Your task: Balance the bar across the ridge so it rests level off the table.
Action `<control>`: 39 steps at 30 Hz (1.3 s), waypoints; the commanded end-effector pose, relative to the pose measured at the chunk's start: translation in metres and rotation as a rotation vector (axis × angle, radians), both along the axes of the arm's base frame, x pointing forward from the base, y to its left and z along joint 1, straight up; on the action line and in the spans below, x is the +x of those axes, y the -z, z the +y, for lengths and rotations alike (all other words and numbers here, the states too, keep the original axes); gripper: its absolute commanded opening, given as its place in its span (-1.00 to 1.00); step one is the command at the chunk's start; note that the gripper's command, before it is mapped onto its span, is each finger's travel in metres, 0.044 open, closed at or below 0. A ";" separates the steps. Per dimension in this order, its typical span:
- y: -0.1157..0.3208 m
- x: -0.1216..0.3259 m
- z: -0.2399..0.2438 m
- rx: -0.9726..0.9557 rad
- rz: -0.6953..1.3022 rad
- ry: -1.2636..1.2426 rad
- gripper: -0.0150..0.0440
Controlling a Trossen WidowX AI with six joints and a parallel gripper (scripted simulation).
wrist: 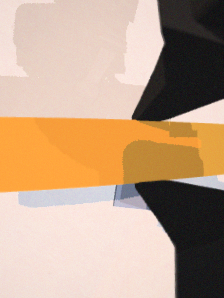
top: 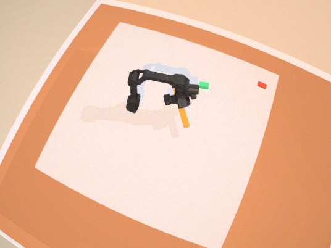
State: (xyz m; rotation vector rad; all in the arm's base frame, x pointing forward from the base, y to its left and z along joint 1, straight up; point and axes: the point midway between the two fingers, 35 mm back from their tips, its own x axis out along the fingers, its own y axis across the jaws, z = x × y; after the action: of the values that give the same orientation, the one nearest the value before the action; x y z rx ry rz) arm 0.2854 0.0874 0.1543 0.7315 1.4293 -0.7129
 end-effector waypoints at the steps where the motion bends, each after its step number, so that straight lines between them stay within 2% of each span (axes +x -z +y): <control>1: -0.001 0.000 0.018 0.007 -0.002 0.044 -0.49; 20: -0.002 -0.012 0.088 0.016 0.001 0.211 -0.49; 39: 0.021 -0.010 0.092 0.016 0.001 0.216 -0.49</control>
State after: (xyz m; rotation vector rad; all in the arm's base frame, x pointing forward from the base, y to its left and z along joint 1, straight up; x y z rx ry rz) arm 0.2751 0.1787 0.1391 0.9021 1.3681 -0.8640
